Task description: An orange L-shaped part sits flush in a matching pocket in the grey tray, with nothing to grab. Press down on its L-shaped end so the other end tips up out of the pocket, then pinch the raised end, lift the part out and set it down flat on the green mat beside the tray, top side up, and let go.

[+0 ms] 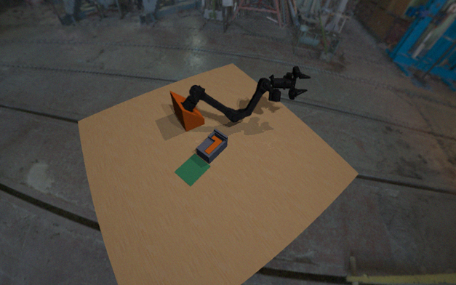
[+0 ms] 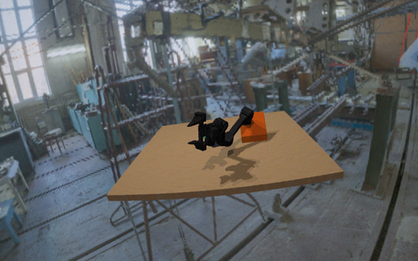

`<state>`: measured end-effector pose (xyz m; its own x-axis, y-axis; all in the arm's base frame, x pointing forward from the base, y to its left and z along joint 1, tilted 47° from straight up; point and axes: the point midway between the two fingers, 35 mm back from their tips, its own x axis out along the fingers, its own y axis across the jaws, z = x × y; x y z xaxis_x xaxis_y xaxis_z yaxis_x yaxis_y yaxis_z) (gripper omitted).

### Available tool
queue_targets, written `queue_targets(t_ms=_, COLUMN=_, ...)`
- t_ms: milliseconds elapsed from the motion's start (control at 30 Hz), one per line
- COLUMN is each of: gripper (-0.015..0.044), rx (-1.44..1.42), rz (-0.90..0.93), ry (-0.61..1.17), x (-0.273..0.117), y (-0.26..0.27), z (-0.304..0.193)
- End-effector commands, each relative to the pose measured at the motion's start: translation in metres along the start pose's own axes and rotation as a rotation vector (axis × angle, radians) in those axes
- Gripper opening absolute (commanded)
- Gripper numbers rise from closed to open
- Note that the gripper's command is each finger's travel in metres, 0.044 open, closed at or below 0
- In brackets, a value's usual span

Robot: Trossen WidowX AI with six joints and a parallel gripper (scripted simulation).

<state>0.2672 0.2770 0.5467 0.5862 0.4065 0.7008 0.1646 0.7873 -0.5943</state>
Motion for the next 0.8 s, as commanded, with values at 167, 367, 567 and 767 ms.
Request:
queue_targets(t_ms=167, gripper=0.0242, rx=-0.064, rz=-0.21, ry=-0.092, x=-0.021, y=-0.073, z=0.054)
queue_targets(t_ms=367, gripper=0.018, rx=-0.04, rz=-0.427, ry=-0.147, x=-0.058, y=-0.149, z=0.092)
queue_targets(t_ms=567, gripper=0.018, rx=0.01, rz=-0.699, ry=-0.118, x=-0.117, y=-0.245, z=0.104)
queue_targets(t_ms=767, gripper=0.018, rx=0.14, rz=-0.926, ry=-0.002, x=-0.183, y=-0.327, z=0.074)
